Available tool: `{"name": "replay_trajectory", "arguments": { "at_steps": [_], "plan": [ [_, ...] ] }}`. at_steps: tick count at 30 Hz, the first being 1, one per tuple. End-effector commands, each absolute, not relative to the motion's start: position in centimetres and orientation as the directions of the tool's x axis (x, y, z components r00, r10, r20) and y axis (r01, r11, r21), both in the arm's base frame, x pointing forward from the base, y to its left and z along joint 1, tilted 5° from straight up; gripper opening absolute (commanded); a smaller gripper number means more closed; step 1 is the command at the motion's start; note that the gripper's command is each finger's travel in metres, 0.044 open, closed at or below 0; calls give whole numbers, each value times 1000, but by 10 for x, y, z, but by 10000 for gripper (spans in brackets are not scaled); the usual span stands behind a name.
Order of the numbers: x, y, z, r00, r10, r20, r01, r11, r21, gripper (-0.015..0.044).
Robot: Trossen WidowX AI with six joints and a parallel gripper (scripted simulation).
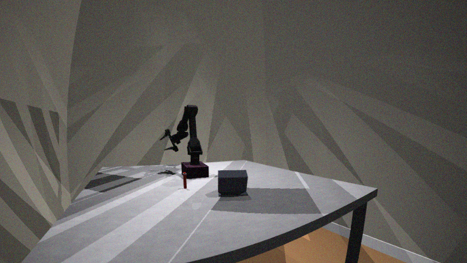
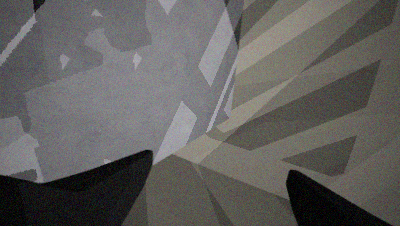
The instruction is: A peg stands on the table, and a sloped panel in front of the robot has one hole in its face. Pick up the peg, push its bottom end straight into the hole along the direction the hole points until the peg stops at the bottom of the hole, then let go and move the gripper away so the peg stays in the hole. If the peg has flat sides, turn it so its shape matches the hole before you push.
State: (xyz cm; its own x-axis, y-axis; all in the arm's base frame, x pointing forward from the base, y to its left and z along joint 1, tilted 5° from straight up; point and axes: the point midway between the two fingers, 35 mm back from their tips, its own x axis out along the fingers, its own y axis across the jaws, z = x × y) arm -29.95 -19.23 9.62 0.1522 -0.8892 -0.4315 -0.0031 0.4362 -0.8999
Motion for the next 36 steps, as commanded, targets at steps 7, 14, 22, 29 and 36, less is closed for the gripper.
{"name": "replay_trajectory", "arguments": {
  "at_steps": [7, 14, 22, 29, 36],
  "plan": [
    [-283, -209, 93, 209, -862, -462, -14, 470, -883, 440],
    [-264, -229, 90, 265, -825, -498, -54, 503, -862, 440],
    [-243, -250, 88, 325, -780, -534, -67, 545, -836, 440],
    [-221, -267, 86, 380, -733, -564, -51, 592, -804, 440],
    [-198, -283, 83, 429, -683, -591, -42, 638, -769, 440]
  ]
}}
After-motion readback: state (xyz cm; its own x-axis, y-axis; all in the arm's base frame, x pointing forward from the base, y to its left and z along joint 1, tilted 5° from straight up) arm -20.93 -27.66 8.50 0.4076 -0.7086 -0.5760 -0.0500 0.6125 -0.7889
